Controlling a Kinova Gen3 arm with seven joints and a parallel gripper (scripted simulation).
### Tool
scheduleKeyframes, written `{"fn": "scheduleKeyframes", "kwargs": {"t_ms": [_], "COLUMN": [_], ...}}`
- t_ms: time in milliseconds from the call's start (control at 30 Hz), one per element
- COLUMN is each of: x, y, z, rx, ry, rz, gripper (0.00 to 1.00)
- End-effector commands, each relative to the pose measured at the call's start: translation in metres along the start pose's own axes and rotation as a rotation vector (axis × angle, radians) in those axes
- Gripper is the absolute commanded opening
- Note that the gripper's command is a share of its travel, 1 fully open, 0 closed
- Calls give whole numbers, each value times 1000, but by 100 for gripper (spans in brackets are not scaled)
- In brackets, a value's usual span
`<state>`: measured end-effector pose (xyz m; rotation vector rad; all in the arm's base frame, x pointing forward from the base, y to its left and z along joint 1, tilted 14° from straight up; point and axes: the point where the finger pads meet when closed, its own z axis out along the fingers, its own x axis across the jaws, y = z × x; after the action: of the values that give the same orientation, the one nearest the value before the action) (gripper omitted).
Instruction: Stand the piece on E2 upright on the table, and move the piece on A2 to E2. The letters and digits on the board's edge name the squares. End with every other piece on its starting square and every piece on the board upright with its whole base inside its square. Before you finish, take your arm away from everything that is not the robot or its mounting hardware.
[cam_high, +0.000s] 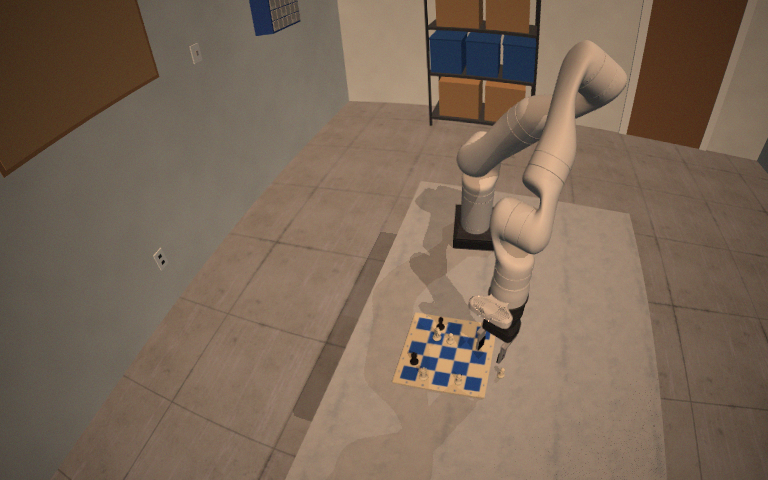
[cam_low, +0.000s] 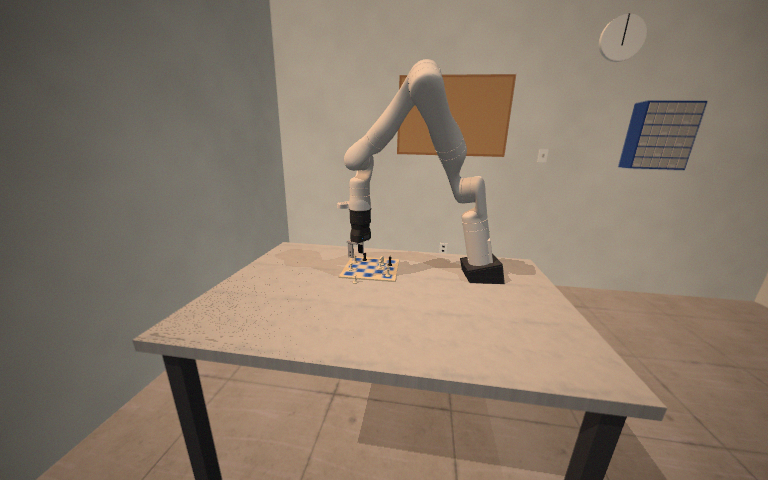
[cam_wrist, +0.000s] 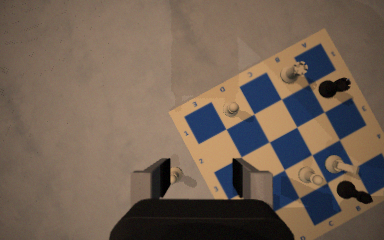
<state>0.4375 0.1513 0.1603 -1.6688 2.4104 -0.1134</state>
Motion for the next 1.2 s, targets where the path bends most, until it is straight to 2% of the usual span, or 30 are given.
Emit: {"fn": "scheduleKeyframes", "kwargs": {"t_ms": [0,167,233,733,800,1167], "x": [12,30,30,87,87,120], "y": [-9,-19,-19,-46,-46,-60], "z": [2,3,3,2,2,0], "rx": [2,-2,-2,-2,-2,2], "ry": [15,19,19,23,23,11], "rz": [88,306,306,1058,1058,1582], "gripper": [100,100,100,100,100,100]}}
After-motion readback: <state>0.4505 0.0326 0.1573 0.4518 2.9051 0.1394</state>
